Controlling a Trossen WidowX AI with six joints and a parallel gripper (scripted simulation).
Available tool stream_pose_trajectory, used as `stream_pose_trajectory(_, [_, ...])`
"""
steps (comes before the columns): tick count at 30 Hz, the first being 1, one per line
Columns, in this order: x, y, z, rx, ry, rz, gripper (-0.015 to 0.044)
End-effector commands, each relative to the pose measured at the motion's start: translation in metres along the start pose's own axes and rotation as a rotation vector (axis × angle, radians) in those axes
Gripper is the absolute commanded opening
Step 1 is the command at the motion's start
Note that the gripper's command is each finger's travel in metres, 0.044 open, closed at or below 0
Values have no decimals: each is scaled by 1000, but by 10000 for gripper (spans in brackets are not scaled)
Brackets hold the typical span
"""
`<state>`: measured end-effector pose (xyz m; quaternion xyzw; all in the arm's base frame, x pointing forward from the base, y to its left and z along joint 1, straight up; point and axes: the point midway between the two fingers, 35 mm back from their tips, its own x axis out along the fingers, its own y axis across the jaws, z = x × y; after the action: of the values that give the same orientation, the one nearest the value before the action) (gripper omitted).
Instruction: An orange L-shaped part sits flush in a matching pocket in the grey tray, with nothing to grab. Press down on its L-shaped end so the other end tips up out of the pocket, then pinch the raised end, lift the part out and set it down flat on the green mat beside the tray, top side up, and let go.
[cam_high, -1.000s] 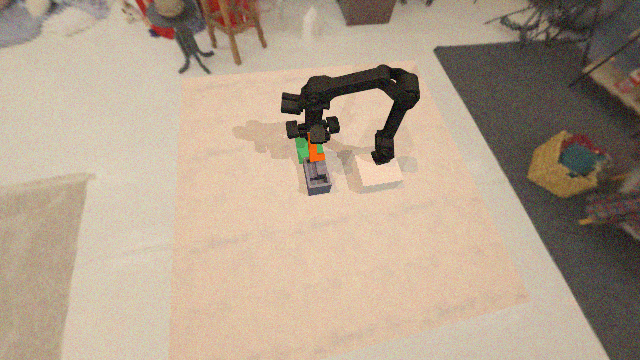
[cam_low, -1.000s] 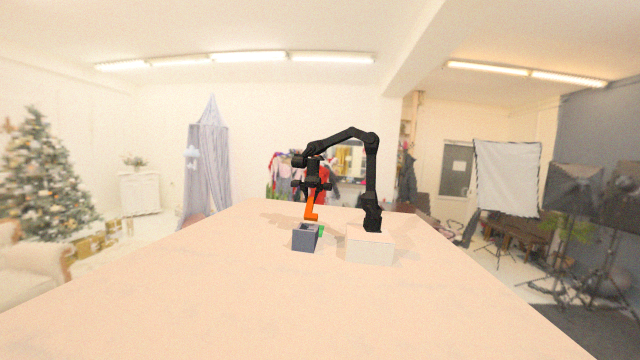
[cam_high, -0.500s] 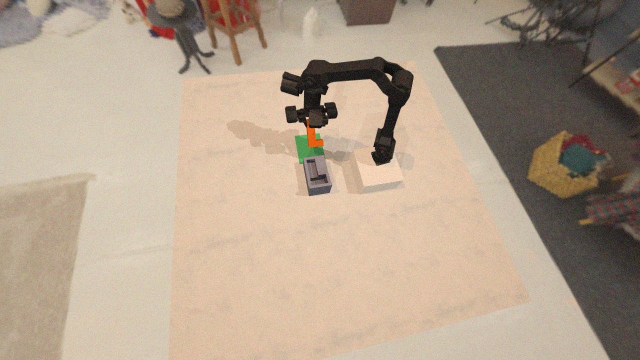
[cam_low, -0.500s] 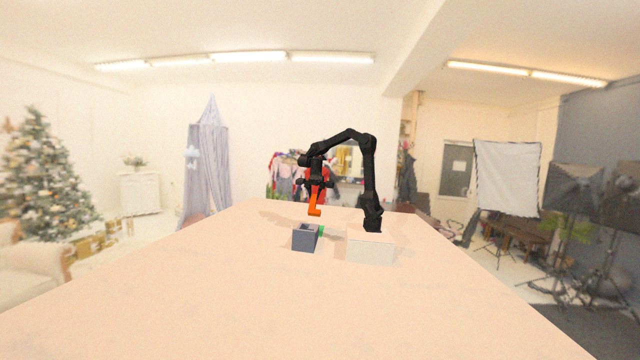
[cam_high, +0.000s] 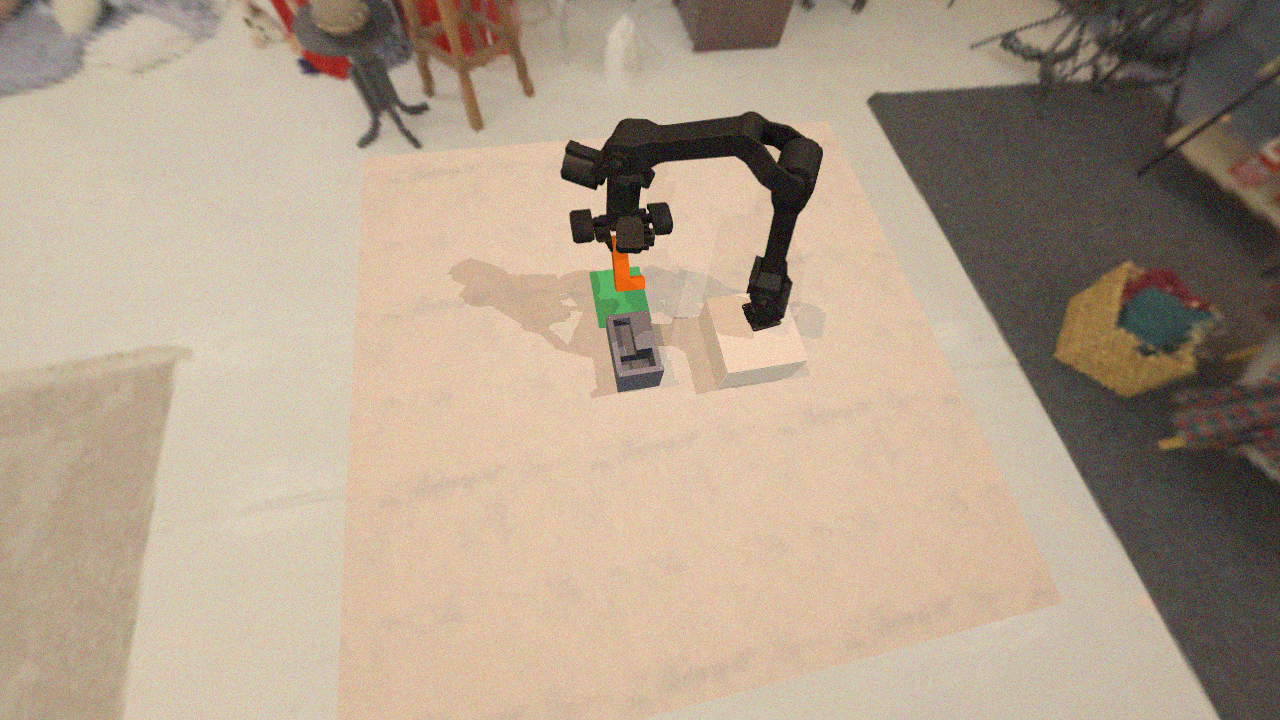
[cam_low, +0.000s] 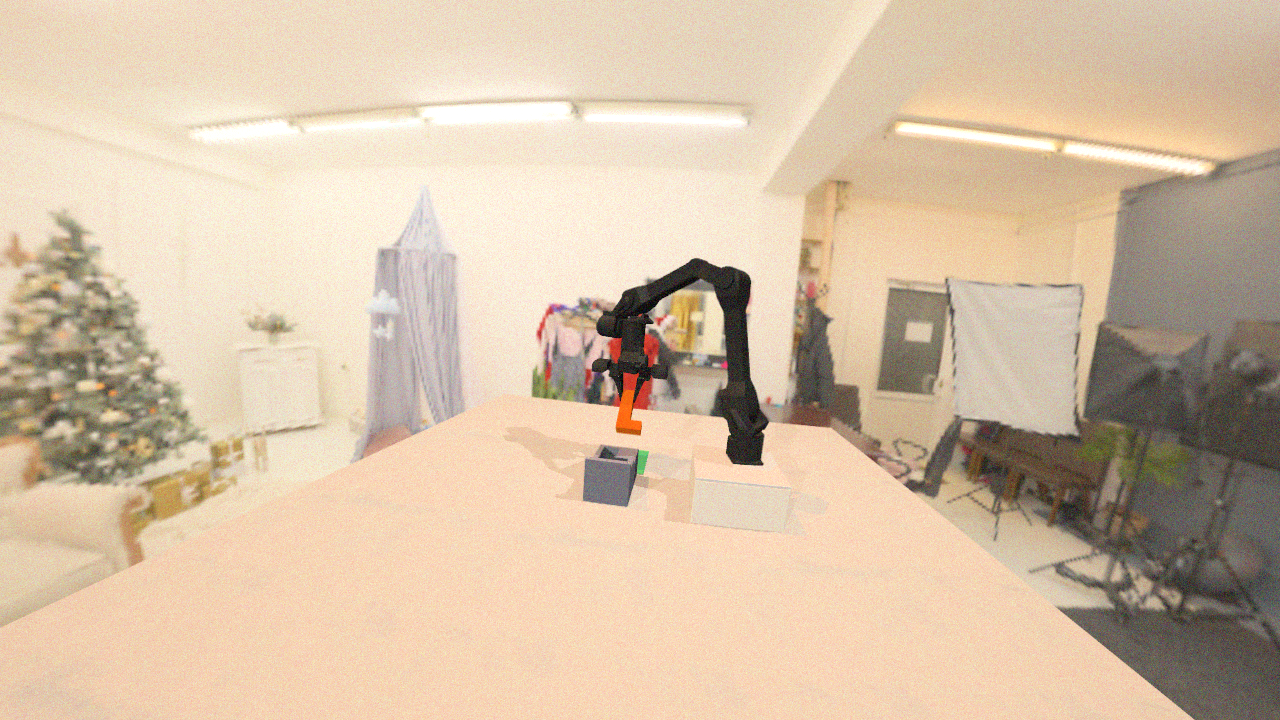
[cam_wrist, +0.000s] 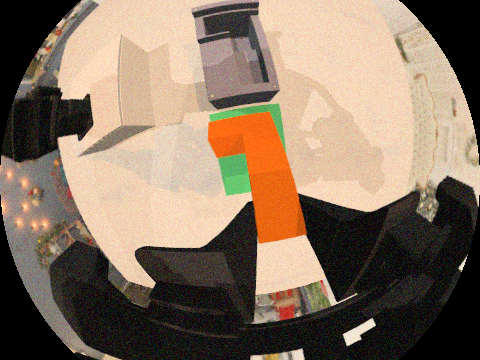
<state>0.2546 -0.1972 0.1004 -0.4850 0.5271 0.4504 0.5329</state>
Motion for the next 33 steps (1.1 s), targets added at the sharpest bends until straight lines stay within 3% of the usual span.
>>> stream_pose_trajectory(1, [10, 1, 1, -3, -8, 11, 0])
stream_pose_trajectory(33, [58, 2, 1, -3, -9, 12, 0])
